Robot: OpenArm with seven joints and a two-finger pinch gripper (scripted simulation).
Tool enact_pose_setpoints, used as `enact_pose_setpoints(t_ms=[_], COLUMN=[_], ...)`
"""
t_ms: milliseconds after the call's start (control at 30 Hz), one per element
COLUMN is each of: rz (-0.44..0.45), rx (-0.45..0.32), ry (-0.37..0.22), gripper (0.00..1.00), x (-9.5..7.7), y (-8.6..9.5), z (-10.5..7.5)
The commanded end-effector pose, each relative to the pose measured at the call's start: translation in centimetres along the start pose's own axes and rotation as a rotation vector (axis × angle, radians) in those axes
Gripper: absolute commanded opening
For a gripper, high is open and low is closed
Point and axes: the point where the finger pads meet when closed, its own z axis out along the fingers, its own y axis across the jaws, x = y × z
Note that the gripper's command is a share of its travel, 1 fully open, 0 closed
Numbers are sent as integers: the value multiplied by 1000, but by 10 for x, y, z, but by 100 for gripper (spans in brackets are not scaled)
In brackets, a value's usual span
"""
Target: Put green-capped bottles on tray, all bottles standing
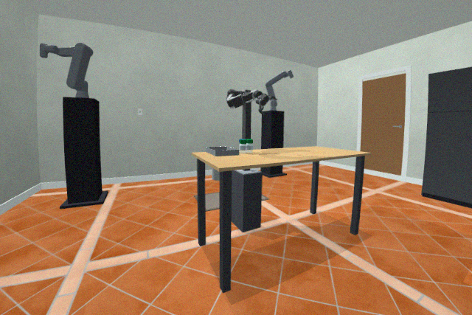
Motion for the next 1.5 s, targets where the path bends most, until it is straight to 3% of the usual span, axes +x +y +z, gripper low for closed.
enact_pose_setpoints(t_ms=[0,533,567,867,1100,1433,1467], rz=[-3,-3,3,61,61,130,130], rx=[-3,-3,12,139,139,300,300], ry=[-1,-1,-13,-121,-121,-224,-224], gripper=[100,100,42,42,42,42,42], x=[0,0,0,-7,-7,-1,-1], y=[1,1,-5,-65,-65,-129,-129], z=[-1,-1,-3,-27,-27,-56,-56])
